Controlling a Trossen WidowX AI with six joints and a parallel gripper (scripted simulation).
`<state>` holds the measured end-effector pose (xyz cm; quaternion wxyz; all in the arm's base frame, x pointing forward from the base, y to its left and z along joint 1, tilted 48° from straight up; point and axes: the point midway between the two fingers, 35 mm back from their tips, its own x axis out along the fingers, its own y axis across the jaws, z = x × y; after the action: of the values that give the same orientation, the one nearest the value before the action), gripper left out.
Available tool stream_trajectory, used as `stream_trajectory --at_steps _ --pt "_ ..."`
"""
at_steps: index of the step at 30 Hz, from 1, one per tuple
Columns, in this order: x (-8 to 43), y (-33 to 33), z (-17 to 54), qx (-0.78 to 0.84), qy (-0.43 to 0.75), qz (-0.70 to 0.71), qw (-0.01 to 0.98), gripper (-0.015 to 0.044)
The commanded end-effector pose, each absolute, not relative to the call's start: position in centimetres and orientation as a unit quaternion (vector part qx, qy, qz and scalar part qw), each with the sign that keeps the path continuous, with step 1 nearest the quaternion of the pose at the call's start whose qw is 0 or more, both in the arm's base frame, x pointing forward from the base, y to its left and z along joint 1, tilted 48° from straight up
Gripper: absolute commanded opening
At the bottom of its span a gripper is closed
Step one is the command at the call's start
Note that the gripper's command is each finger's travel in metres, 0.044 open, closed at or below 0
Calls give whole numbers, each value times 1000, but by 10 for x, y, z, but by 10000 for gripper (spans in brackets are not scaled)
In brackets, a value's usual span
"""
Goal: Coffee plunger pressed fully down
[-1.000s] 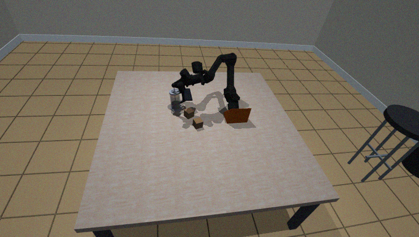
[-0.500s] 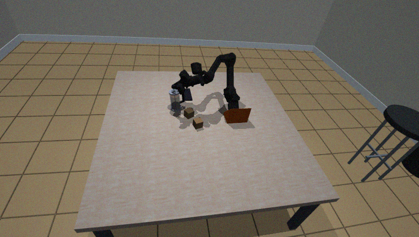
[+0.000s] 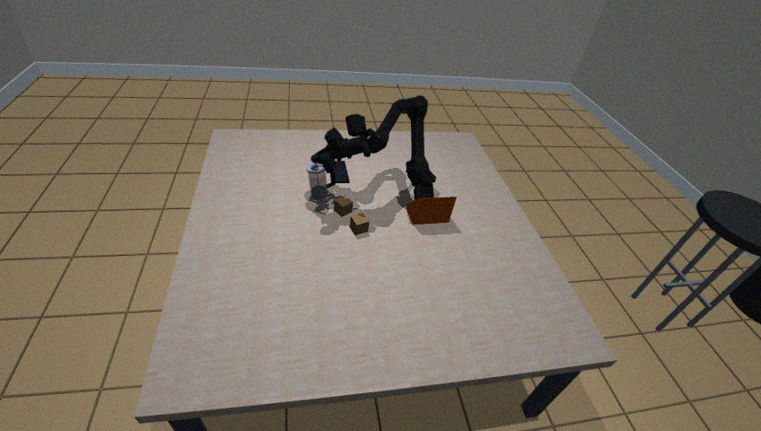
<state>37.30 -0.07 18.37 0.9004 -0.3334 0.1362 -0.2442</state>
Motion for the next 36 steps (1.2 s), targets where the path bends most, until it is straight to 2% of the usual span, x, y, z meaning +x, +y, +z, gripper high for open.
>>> stream_trajectory --at_steps 1,35,36 --pt "373 -6 178 -340 148 -252 894 121" --pt "375 -2 183 -335 140 -247 898 121" --pt "375 -2 183 -335 140 -247 898 147"
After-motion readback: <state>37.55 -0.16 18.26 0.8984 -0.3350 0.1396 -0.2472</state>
